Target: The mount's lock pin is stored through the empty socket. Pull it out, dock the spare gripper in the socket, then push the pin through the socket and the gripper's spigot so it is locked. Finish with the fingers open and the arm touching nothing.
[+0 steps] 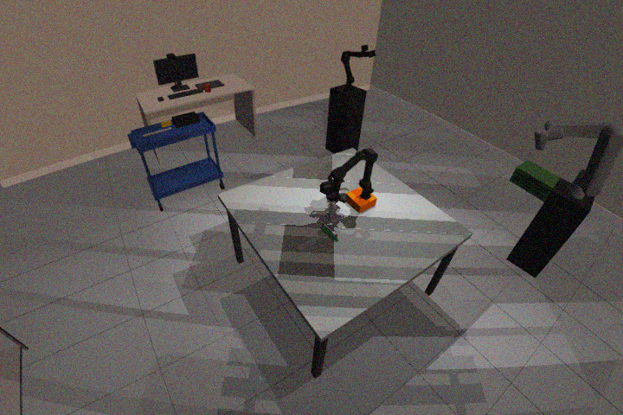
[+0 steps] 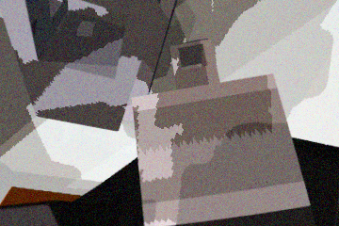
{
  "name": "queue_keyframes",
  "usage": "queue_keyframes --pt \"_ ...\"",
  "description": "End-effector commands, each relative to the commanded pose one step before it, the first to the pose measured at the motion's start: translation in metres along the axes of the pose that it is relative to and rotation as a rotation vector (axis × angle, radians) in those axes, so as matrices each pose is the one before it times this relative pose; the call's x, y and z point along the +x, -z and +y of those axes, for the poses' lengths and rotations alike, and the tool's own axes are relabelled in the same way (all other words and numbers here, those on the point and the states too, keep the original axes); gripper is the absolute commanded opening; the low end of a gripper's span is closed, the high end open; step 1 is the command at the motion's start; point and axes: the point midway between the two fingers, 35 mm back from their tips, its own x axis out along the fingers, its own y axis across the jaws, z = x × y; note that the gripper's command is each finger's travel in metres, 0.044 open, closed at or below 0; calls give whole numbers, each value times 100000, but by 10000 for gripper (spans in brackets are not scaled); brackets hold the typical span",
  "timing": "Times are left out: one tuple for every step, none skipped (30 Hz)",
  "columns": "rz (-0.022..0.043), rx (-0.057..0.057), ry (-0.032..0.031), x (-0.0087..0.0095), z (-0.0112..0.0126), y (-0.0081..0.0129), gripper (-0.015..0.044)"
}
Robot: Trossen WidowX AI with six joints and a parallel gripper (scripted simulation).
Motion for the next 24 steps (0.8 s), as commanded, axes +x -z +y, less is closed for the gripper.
queue_keyframes --pt "4110 -2103 3367 -290 392 333 0" --pt "1122 -830 818 -59 138 67 0" --pt "1111 -836 839 -62 134 67 0" --pt "1099 -841 859 -65 130 67 0" --pt "1087 -845 879 -68 127 67 0" --pt "1074 -849 899 -71 123 67 0" --pt "1062 -854 919 -74 119 67 0" --pt "1049 -857 939 -77 115 67 0" --pt "1036 -861 959 -80 111 67 0" --pt "1021 -865 979 -83 107 66 0" --pt "995 -870 996 -88 104 62 0" --pt "933 -879 1009 -94 113 30 0" --pt "920 -883 1032 -97 109 30 0" --pt "906 -884 1053 -100 105 30 0" --pt "891 -886 1073 -103 100 30 0" --pt "876 -887 1094 -106 96 30 0" --pt "861 -887 1114 -109 92 30 0" --pt "846 -888 1134 -112 88 30 0" --pt "830 -889 1154 -116 84 30 0" --pt "814 -890 1174 -119 79 30 0" --pt "799 -889 1193 -122 75 30 0" --pt "742 -670 1190 -125 54 17 0" --pt "728 -673 1215 -128 50 17 0" --pt "711 -672 1233 -131 46 17 0"
